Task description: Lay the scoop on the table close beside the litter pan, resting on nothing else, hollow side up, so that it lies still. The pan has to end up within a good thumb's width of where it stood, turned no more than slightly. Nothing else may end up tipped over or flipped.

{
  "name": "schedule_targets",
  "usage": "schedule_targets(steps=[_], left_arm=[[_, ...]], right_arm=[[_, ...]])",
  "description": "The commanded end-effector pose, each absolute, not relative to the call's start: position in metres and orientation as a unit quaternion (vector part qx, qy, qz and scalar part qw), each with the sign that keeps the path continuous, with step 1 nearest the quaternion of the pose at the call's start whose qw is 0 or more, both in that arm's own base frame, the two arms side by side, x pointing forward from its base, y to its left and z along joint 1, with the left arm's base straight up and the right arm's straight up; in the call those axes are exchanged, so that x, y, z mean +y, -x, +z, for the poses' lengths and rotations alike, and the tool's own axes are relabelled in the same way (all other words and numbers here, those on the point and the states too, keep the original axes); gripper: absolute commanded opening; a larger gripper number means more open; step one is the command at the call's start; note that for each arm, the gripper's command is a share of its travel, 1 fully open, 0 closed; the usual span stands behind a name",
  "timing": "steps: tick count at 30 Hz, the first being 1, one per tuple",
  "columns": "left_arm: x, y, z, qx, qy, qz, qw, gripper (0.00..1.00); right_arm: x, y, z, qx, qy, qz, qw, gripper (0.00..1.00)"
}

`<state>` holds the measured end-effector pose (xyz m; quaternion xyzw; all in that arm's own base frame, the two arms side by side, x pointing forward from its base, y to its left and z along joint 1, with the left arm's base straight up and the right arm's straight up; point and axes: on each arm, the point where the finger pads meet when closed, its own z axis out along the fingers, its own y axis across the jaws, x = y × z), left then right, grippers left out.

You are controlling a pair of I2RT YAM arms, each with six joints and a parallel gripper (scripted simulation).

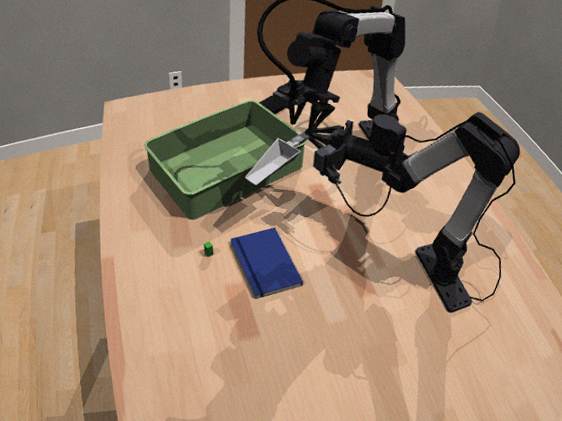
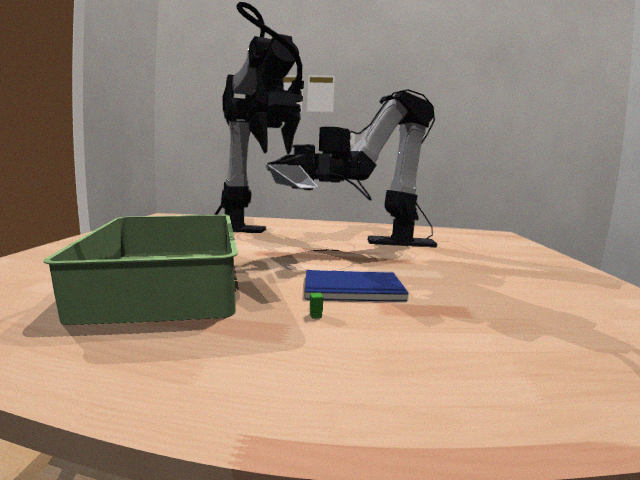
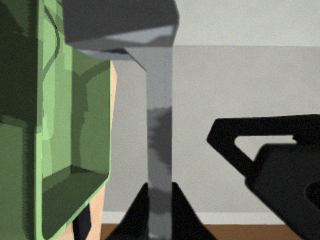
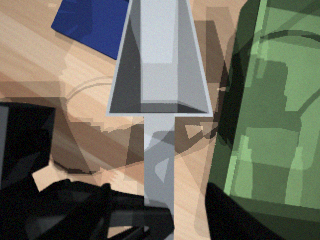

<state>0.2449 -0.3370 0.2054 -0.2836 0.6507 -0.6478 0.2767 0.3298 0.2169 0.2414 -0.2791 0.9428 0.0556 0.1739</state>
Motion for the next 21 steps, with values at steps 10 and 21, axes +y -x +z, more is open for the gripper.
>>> schedule_targets(steps=[10, 21], left_arm=[[-0.335, -0.249, 0.213, 0.643, 0.284, -0.651, 0.287, 0.03], [-0.335, -0.249, 0.213, 0.643, 0.284, -0.651, 0.287, 0.03]], right_arm=[[0.224, -0.347, 0.210, 0.942, 0.276, 0.058, 0.183, 0.51], [0.227, -0.352, 0.193, 0.942, 0.277, 0.058, 0.183, 0.51]])
